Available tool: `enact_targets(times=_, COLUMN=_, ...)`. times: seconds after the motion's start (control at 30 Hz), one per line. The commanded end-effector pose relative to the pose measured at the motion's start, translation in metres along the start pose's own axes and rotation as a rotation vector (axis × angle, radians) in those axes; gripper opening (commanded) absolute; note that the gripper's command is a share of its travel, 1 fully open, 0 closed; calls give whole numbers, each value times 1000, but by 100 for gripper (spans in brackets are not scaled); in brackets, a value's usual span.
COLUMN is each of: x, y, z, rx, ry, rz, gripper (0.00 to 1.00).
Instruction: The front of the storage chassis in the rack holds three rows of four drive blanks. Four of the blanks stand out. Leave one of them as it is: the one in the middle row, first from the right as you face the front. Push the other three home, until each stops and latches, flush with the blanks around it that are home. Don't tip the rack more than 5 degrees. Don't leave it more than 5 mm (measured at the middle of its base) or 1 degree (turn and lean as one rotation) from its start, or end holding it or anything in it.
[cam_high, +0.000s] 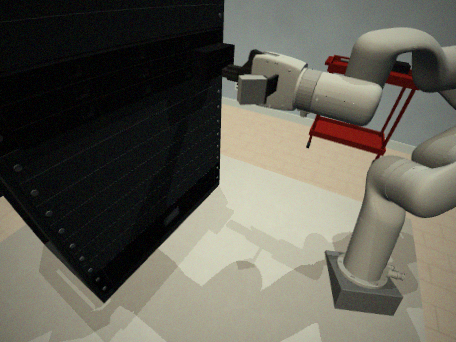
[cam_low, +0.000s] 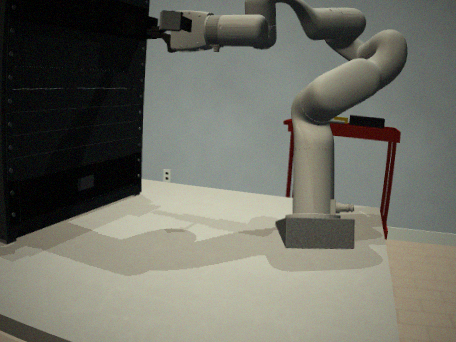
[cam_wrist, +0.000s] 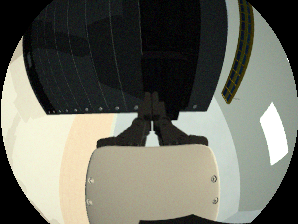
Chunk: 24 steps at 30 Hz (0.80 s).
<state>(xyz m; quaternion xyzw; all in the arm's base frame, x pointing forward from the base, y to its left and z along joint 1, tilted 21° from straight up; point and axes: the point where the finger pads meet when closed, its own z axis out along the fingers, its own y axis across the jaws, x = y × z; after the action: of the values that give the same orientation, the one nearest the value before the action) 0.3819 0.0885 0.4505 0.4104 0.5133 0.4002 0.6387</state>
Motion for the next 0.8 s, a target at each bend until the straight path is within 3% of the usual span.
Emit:
enact_targets(times=0.0, x=0, y=2, z=1, rx=-3, ry=-1, rz=1, gripper=0)
enact_targets(times=0.77, x=0, y=2, z=4, rx=-3, ry=-1, rz=1, gripper=0)
